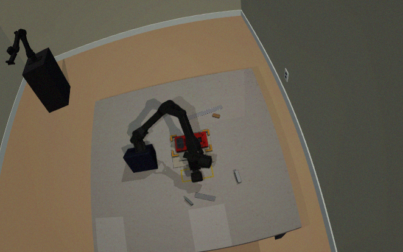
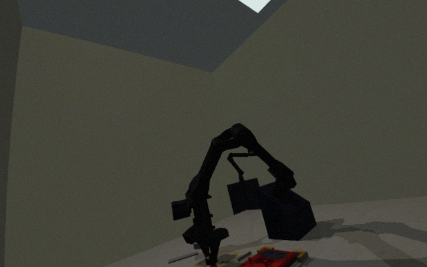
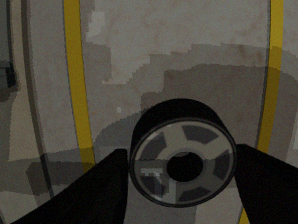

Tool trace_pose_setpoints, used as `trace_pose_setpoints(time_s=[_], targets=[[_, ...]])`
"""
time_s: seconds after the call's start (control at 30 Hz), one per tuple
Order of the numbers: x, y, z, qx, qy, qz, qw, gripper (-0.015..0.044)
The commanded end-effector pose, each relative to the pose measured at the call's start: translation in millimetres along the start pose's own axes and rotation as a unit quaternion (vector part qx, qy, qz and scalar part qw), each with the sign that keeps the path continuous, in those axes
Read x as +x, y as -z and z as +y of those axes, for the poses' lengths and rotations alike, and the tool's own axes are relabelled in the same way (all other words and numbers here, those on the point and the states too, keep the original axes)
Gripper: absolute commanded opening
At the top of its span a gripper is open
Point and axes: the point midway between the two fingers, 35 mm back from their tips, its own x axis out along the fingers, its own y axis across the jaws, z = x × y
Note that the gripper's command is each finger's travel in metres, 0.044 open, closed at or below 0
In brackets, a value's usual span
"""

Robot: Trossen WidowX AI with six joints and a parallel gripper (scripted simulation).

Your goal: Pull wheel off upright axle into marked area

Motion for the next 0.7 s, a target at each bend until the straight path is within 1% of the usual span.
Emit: trace_pose_setpoints(time_s=[0.0, 0.2, 0.33, 0.37, 0.5, 0.53, 0.67], targets=[[-7.6, -0.5, -0.3, -0.001, 0.0, 0.0, 1.0, 0.03], [-58.7, -0.1, -0.9, 0.0, 0.001, -0.003, 1.0, 0.03], [-60.5, 0.0, -0.9, 0.0, 0.001, -0.003, 1.0, 0.03], [-54.0, 0.2, -1.3, 0.002, 0.001, -0.007, 1.0, 0.0326], [-80.2, 33.5, 11.6, 0.003, 0.003, -0.004, 1.0, 0.0431], [-87.1, 44.2, 16.2, 0.003, 0.003, -0.003, 1.0, 0.044], [-105.2, 80.2, 32.9, 0.002, 0.001, -0.001, 1.0, 0.044]])
